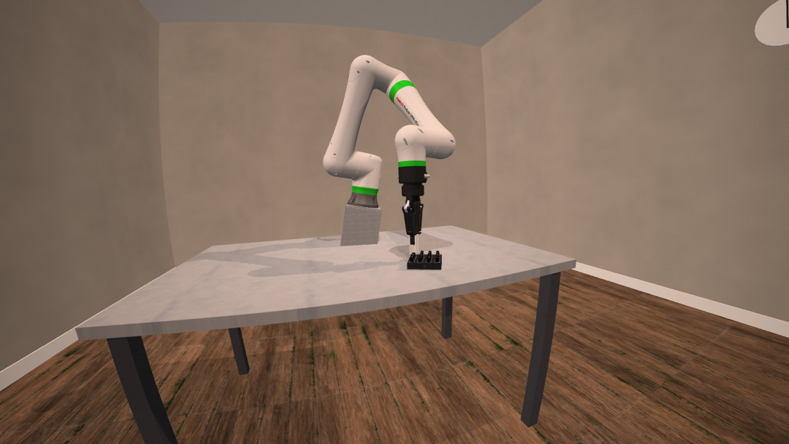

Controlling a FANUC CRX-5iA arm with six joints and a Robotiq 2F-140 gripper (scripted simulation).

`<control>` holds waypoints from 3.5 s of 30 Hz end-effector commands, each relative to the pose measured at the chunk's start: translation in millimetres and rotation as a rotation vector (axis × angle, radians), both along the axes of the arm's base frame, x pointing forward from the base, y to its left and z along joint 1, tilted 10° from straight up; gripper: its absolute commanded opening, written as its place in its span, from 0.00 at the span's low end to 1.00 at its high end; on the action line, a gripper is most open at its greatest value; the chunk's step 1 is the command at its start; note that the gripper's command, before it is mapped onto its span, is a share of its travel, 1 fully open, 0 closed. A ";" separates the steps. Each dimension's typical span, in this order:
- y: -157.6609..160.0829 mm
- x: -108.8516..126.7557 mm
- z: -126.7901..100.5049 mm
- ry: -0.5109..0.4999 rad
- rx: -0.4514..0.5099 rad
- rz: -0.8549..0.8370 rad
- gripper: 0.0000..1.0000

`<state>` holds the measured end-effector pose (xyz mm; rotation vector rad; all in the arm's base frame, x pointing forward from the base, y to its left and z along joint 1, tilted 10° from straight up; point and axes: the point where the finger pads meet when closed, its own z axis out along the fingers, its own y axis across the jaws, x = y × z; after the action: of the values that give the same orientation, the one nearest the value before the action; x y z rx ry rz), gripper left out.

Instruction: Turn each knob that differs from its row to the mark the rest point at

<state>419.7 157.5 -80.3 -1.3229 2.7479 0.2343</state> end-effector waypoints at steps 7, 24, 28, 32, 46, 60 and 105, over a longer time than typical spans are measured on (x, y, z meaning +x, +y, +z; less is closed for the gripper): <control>0.0 0.2 0.1 0.000 0.000 0.000 0.05; 0.0 0.2 0.1 0.000 0.000 0.000 0.12; 0.0 0.2 0.1 0.000 0.000 0.000 0.12; -0.4 0.1 2.4 0.000 0.000 0.000 0.12; -5.5 -0.1 31.6 0.000 0.000 0.000 0.12; -6.6 -0.2 37.5 0.000 0.000 0.000 0.12; -23.7 -1.0 135.3 0.000 0.000 0.000 1.00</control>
<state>418.5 133.8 54.8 -1.3231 2.7479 0.2345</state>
